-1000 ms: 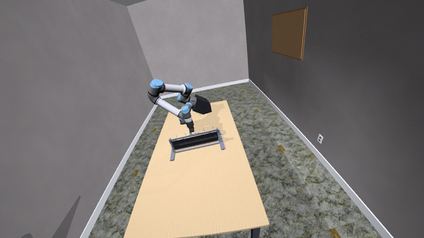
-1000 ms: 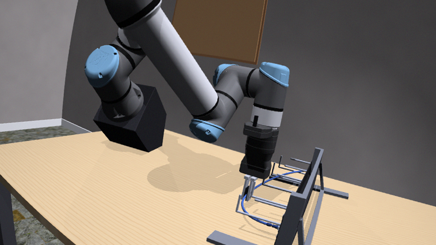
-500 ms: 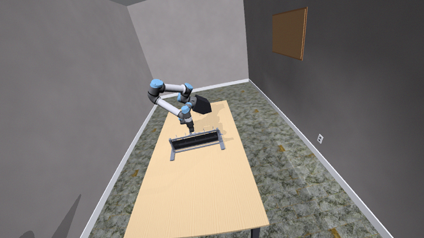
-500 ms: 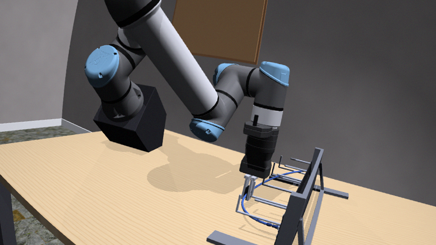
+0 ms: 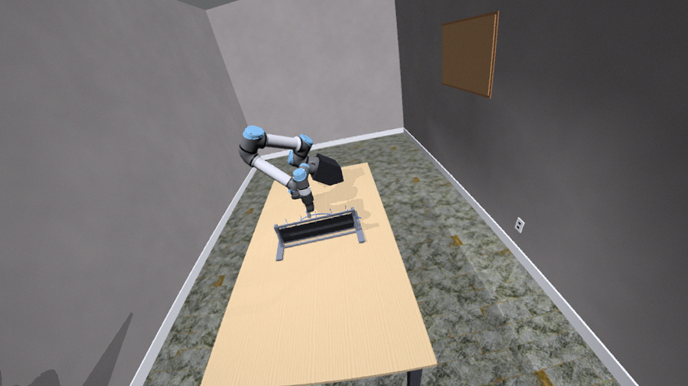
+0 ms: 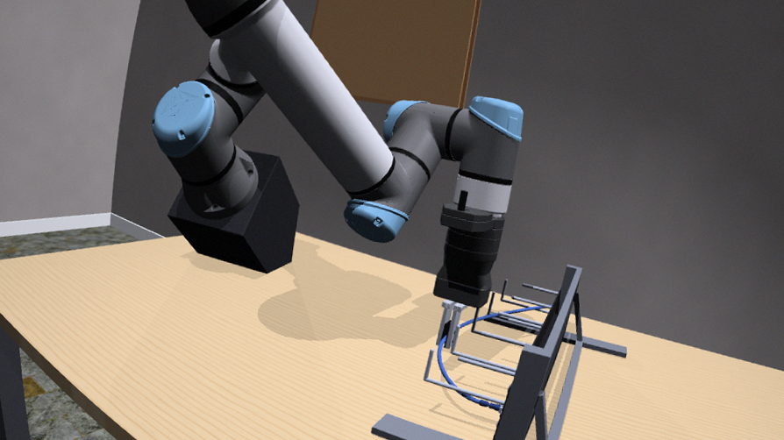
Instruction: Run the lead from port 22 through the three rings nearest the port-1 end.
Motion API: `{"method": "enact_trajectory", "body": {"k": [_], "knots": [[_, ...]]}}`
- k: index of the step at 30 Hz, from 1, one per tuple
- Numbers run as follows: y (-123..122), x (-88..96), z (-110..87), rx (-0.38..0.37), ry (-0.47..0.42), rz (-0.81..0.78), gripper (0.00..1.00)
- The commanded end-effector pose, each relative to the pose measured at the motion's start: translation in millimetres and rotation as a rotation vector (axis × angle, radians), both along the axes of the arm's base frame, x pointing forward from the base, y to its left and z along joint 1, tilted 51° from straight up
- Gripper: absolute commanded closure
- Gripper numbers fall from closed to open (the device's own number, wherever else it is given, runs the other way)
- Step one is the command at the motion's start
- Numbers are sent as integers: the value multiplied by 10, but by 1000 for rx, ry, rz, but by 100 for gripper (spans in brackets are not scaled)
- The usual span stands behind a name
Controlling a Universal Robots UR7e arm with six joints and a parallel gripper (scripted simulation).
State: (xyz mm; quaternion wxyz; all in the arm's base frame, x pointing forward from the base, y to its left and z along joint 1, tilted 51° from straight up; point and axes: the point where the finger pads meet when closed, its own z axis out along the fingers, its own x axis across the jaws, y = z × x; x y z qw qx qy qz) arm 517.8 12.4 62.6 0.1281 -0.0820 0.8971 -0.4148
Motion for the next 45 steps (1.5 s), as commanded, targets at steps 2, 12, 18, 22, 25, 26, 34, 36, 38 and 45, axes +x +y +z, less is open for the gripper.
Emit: {"method": "enact_trajectory", "body": {"k": [2,12,18,22,25,26,34,36,38,45], "knots": [[75,-27,65,0,-1,1,100],[279,-112,241,0,-1,1,100],[371,-150,320,0,-1,1,100],[418,-169,360,0,-1,1,100],[456,-185,394,0,-1,1,100],[467,-190,403,0,-1,1,100],[517,-211,446,0,-1,1,100],[517,-211,446,0,-1,1,100],[521,-212,449,0,-1,1,100],[546,-132,462,-2,4,5,100]]}}
